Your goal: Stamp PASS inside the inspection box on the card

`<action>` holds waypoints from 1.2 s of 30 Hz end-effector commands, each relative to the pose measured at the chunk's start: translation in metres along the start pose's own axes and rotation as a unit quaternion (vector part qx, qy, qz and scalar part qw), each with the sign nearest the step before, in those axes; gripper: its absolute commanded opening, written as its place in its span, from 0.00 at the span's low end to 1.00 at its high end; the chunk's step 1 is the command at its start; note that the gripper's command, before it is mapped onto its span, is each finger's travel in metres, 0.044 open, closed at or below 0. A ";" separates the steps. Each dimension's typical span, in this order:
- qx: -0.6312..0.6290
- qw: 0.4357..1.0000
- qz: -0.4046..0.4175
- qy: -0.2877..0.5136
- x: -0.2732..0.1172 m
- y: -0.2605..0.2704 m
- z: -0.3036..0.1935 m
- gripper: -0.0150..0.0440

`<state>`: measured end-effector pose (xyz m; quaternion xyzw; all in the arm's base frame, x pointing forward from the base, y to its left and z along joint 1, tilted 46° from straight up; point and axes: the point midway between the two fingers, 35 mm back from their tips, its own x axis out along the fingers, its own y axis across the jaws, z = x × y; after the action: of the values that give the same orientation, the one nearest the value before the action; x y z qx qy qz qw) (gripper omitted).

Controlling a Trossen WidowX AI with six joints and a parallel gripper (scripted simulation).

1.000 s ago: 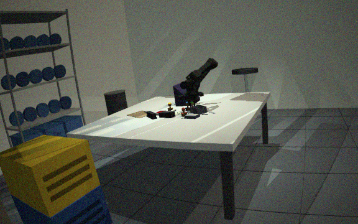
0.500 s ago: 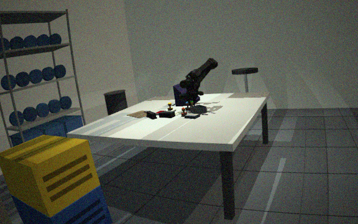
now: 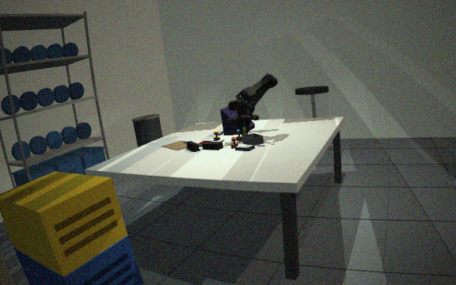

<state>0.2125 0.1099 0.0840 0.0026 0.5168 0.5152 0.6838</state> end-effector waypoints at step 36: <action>-0.002 1.000 -0.004 0.000 -0.019 -0.001 0.000 0.25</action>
<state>0.2140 0.0973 0.0960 0.0018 0.5166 0.5133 0.6854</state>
